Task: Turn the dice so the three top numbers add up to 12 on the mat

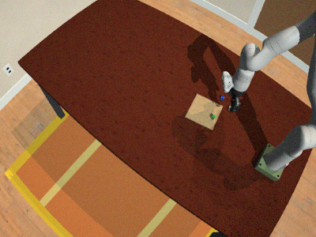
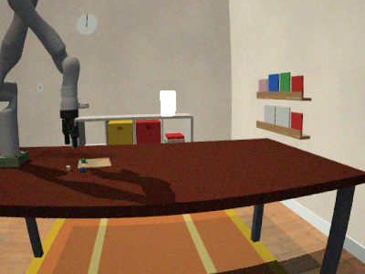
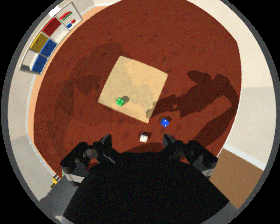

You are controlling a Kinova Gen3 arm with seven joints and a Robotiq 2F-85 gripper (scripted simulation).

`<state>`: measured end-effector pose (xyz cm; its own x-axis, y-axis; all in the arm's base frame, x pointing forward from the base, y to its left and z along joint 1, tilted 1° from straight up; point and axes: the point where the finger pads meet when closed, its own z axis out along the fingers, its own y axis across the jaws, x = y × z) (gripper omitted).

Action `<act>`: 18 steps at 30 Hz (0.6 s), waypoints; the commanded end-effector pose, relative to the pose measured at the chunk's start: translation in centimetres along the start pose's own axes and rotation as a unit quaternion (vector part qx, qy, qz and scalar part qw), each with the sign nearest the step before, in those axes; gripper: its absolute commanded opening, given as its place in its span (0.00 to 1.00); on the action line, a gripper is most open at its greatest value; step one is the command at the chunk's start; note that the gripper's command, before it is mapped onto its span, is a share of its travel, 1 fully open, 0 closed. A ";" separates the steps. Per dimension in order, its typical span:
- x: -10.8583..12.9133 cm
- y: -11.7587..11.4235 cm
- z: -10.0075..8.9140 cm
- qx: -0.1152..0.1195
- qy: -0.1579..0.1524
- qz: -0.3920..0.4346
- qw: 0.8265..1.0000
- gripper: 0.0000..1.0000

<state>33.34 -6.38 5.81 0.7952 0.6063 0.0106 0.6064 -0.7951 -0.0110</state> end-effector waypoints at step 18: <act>-2.6 1.6 0.0 -0.009 0.003 0.147 0.989 0.31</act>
<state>32.24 -9.21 5.71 0.9366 0.3501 0.0150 0.3501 -0.9367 0.0017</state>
